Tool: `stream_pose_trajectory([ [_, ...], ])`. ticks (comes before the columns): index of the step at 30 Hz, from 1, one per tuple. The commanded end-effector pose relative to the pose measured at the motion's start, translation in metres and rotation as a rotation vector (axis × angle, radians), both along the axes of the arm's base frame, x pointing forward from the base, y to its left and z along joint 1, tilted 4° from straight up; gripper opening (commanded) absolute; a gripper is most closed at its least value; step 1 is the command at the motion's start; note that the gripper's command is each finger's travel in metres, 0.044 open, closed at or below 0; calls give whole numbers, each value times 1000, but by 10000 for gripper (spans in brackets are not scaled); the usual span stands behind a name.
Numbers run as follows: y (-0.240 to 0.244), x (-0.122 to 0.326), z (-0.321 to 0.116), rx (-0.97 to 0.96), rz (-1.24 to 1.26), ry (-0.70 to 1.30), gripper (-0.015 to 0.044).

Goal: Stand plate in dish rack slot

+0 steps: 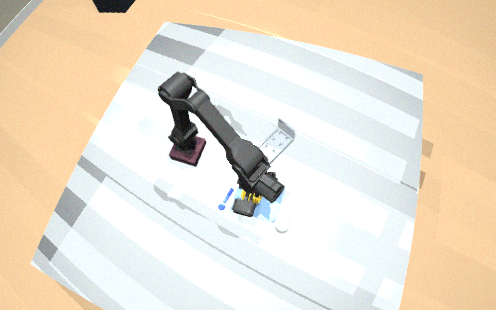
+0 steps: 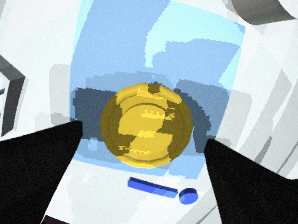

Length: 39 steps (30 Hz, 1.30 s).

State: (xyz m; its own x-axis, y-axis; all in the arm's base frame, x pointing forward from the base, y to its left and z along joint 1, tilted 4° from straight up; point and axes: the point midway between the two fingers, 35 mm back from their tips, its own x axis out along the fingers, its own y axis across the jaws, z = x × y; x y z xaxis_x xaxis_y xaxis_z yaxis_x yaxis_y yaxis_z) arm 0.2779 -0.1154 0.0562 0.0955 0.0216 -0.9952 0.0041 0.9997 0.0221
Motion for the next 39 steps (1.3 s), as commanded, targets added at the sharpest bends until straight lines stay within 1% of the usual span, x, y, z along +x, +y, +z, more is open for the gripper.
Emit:
stream_pose_trajectory([
  [1,0,-1,-8,-2,3,7,400],
  [16,0,-1,-29,-2,3,7,400],
  [20,0,-1,-29,-2,3,7,376],
  [24,0,-1,-29,-2,3,7,376],
  [35,0,-1,-29,-2,3,7,303],
  [39,-1,0,-22,-2,3,7,198],
])
